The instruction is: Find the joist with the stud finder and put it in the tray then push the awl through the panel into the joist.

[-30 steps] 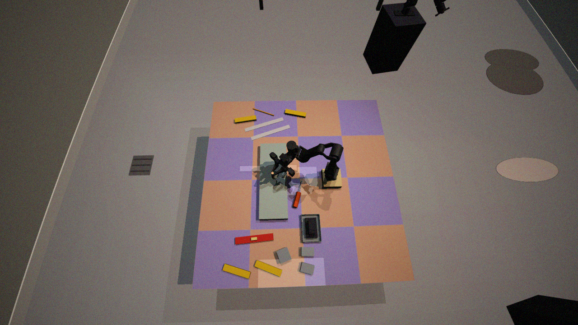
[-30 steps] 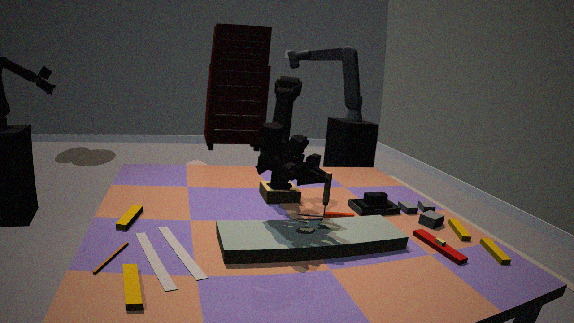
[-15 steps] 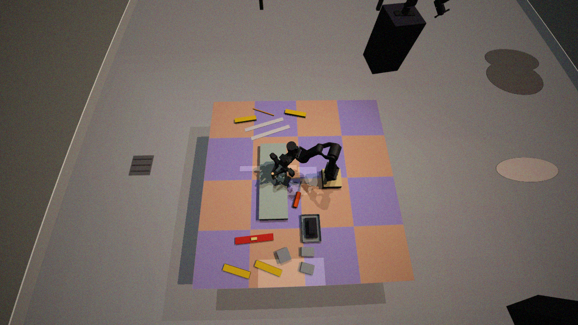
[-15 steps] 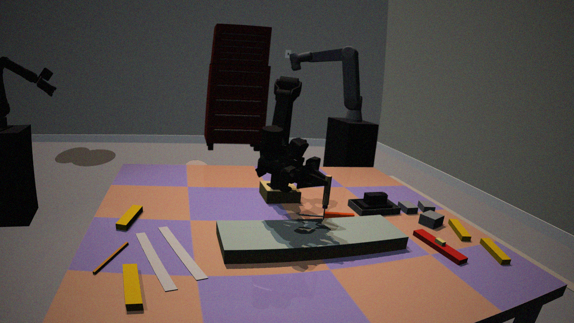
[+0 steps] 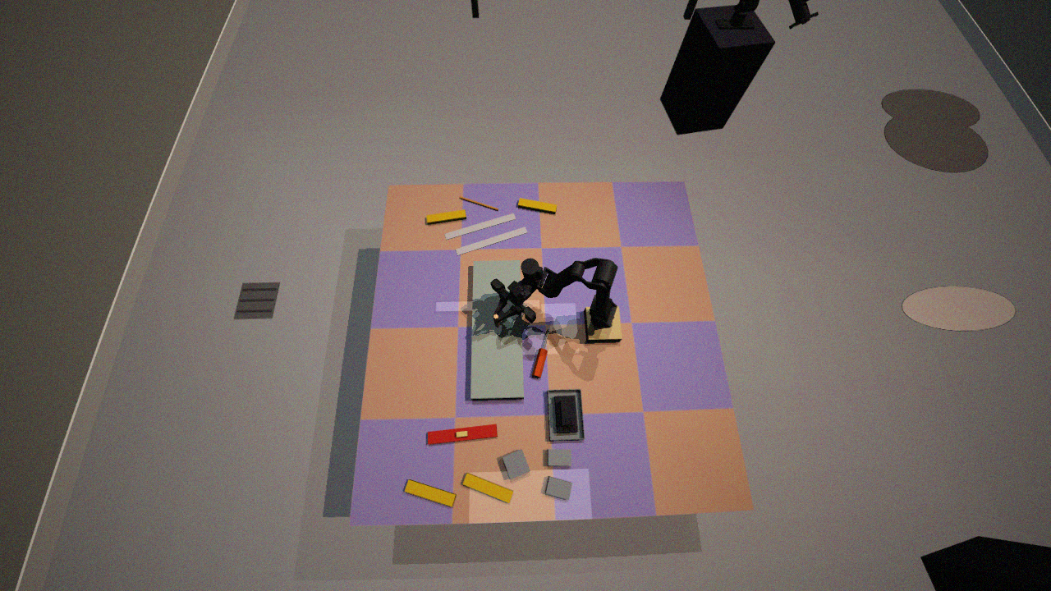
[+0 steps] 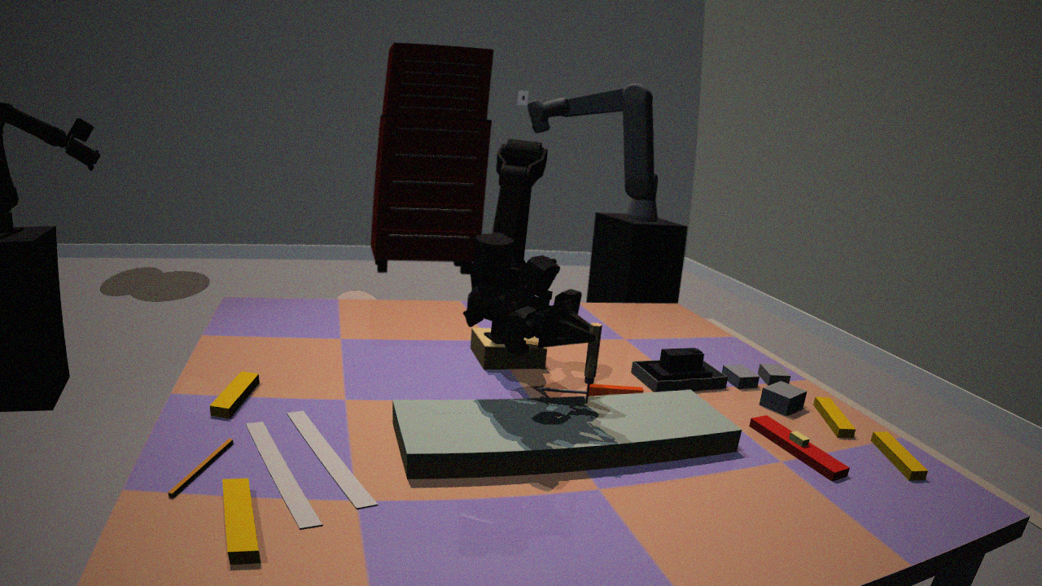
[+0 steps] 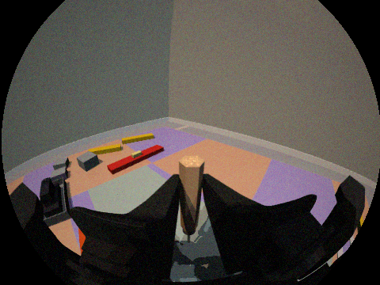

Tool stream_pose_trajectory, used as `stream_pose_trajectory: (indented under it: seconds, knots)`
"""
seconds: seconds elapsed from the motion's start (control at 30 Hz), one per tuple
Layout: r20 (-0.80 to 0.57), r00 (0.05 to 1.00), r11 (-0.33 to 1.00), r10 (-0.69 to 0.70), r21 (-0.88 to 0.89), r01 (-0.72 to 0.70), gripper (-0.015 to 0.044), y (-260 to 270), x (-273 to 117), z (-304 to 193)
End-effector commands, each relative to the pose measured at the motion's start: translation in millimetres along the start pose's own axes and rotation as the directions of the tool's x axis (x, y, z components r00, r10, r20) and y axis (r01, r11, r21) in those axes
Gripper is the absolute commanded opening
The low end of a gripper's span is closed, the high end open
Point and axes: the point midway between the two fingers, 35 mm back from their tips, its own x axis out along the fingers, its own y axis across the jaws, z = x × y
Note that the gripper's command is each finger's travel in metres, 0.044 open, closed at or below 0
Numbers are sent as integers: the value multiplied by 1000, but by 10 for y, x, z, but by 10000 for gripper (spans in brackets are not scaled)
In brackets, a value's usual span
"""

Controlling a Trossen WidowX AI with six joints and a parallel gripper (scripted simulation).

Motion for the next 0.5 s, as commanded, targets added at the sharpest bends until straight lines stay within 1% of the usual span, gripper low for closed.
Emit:
stream_pose_trajectory:
  seconds: [0.0, 0.47]
  knots:
    - [0, 1000, 1000, 1, -5, -1, 0, 2, 3, -25]
    - [0, 1000, 1000, 1, -4, -1, 0, 0, 22, -229]
